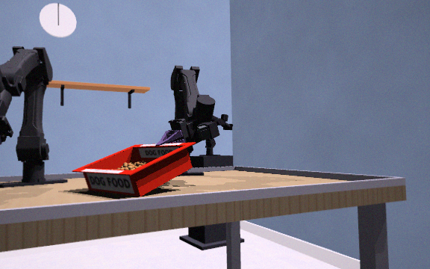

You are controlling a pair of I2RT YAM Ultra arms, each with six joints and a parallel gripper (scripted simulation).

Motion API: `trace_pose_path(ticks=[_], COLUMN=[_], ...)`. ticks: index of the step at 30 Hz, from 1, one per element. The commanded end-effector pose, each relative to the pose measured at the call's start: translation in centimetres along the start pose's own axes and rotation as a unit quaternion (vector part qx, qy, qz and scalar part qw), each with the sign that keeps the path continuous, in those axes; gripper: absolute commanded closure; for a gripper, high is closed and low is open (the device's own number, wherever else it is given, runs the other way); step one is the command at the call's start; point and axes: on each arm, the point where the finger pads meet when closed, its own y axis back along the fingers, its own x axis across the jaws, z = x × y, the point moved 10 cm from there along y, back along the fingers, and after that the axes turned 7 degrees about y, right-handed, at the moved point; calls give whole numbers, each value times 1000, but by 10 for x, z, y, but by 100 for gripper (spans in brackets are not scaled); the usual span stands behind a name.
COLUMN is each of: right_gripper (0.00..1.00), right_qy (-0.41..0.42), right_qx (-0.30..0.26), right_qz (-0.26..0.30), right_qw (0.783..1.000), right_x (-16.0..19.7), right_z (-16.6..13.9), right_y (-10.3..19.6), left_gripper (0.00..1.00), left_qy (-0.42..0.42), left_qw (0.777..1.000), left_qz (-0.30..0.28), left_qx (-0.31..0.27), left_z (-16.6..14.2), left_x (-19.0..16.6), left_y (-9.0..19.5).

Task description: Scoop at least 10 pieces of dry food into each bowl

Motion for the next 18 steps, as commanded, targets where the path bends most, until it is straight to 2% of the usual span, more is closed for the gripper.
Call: trace_pose_path(ticks=[1,4,6,18], right_gripper=[100,100,100,100], right_qy=[6,-3,-6,7], right_qx=[9,-1,23,62], right_qz=[8,-1,-2,11], right_qw=[1000,1000,1000,998], right_x=[5,-4,-6,1], right_z=[12,14,12,27], right_y=[6,12,4,11], left_gripper=[100,100,100,100], left_qy=[-56,-56,-56,-56], left_qw=[998,998,998,998], left_qz=[-36,-36,-36,-36], left_qx=[-7,-7,-7,-7], left_z=[5,5,5,5], left_x=[-32,-32,-32,-32], left_y=[9,9,9,9])
